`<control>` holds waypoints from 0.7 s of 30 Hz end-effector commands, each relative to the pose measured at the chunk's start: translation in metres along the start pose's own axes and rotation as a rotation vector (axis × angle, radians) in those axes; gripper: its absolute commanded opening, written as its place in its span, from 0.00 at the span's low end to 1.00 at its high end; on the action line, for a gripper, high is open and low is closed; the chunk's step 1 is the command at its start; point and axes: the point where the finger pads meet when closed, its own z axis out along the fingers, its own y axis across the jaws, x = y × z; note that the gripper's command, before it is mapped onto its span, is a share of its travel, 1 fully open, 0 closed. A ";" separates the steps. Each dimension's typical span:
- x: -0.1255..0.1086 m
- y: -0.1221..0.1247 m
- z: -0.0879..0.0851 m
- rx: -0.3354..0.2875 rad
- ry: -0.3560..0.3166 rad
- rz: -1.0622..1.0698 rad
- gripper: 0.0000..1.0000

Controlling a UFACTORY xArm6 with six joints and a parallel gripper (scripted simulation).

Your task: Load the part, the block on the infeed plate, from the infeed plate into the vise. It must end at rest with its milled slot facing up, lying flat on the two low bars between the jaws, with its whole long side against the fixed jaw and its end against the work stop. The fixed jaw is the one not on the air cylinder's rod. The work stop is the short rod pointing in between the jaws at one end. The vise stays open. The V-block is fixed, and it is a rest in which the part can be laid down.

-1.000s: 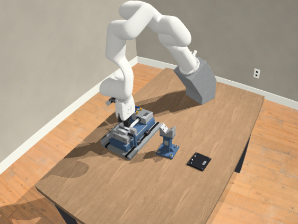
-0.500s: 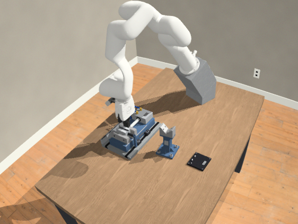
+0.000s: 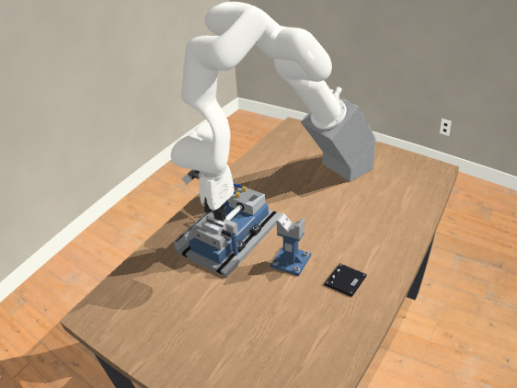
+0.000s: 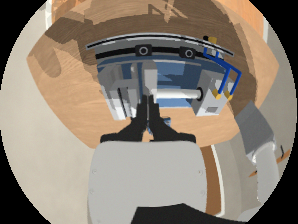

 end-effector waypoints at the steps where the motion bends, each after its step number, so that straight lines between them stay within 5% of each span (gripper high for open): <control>1: 0.000 -0.006 -0.001 0.012 0.000 0.000 0.00; 21: 0.000 -0.010 -0.001 0.012 0.000 0.000 0.00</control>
